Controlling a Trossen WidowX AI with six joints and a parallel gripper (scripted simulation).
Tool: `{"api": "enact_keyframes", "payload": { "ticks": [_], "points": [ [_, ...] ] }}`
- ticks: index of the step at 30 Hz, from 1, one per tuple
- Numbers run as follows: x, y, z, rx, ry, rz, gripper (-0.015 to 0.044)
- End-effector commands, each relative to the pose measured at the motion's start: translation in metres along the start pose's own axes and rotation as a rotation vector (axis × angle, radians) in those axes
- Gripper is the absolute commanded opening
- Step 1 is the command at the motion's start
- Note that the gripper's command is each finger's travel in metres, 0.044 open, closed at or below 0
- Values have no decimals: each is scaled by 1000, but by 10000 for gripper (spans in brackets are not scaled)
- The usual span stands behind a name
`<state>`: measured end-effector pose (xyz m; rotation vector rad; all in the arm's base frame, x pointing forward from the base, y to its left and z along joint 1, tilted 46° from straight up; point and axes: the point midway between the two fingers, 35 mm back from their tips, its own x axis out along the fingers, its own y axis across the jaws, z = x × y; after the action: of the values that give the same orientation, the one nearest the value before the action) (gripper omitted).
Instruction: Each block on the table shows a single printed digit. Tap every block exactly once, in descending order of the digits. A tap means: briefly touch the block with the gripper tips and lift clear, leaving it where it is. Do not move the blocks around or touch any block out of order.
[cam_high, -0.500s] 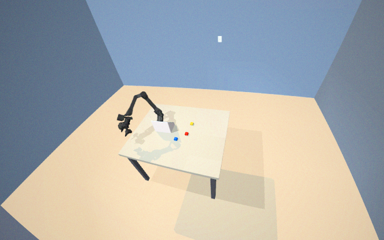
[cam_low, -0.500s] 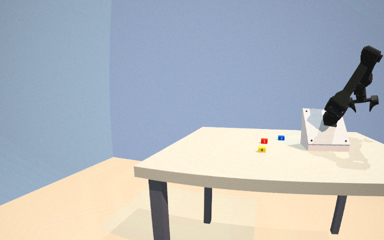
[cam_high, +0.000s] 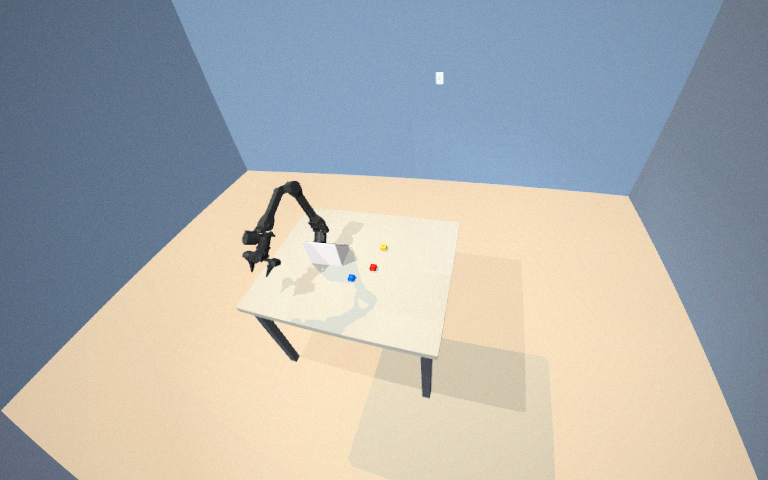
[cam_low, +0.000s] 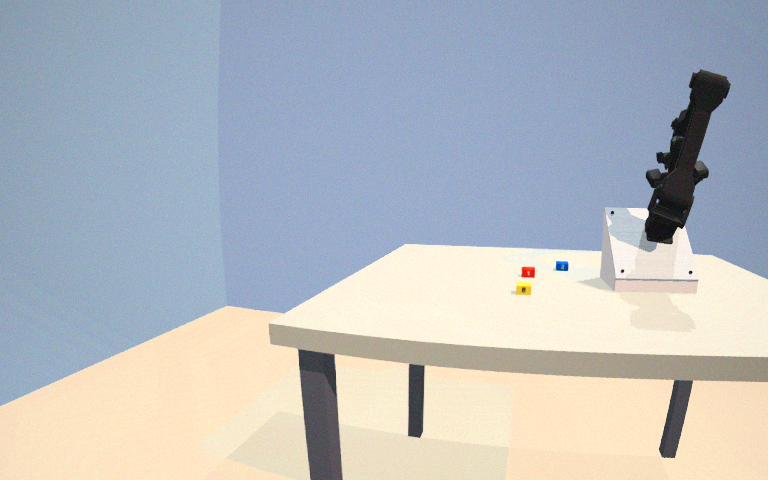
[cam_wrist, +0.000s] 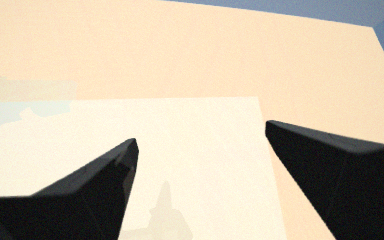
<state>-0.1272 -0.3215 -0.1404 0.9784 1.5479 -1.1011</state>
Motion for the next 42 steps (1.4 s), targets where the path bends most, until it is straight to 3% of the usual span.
{"api": "enact_keyframes", "payload": {
  "ticks": [1,10,21,25,42],
  "points": [
    [-17,69,20,-232,-7,112,400],
    [-61,227,5,-760,51,360,400],
    [-119,374,-111,-1329,278,640,400],
    [-130,392,-140,-1417,338,685,400],
    [-130,393,-142,-1421,341,687,400]
  ]
}}
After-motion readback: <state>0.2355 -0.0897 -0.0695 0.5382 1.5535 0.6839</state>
